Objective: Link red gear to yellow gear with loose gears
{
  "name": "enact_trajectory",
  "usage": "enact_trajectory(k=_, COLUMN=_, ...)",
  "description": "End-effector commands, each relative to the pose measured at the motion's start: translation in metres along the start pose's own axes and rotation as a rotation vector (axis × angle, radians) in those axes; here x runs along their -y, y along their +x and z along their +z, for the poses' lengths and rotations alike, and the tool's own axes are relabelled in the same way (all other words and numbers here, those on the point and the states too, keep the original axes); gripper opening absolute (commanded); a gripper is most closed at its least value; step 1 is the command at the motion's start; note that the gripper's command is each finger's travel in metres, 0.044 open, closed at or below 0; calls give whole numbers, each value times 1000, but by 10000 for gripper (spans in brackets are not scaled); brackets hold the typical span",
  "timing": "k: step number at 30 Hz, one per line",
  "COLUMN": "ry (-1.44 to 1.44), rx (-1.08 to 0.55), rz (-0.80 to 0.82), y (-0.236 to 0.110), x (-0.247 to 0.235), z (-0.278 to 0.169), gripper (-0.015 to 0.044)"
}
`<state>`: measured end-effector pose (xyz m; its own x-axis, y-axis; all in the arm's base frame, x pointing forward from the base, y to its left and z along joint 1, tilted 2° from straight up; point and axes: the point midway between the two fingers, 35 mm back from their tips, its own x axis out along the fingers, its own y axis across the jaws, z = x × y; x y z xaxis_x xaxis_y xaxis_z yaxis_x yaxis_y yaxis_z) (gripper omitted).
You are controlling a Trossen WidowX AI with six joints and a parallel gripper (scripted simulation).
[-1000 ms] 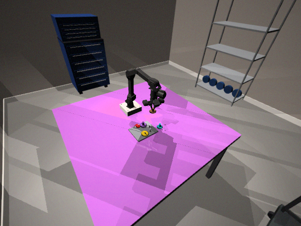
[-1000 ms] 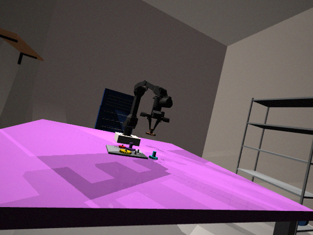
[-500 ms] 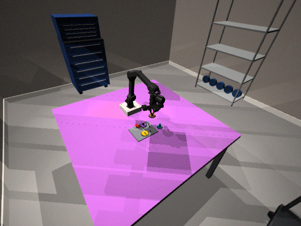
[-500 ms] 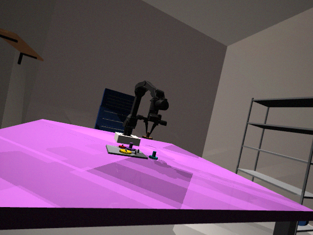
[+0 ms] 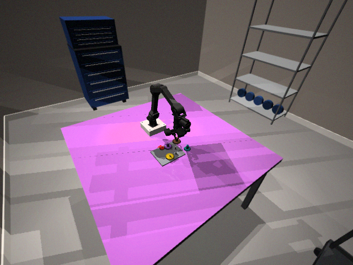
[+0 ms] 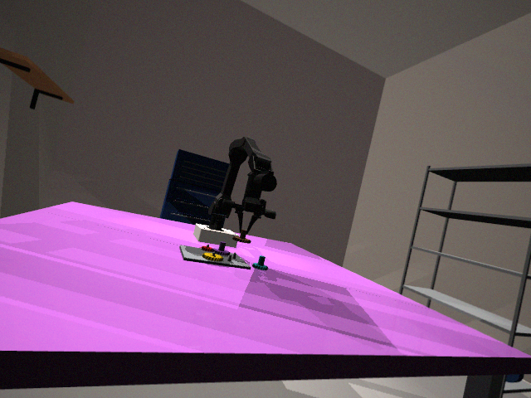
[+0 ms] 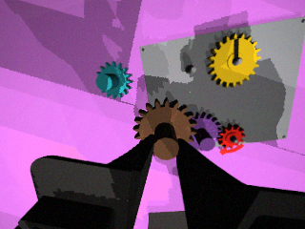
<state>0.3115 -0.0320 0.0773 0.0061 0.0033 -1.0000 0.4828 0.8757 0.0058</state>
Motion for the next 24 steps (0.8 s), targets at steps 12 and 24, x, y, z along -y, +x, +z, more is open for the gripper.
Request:
enact_trajectory(k=12, ry=-44, rx=0, rz=-5, y=10, x=13, z=11, gripper=0)
enact_trajectory(k=24, ry=-375, rx=-1, rz=-5, y=9, x=12, z=11, gripper=0)
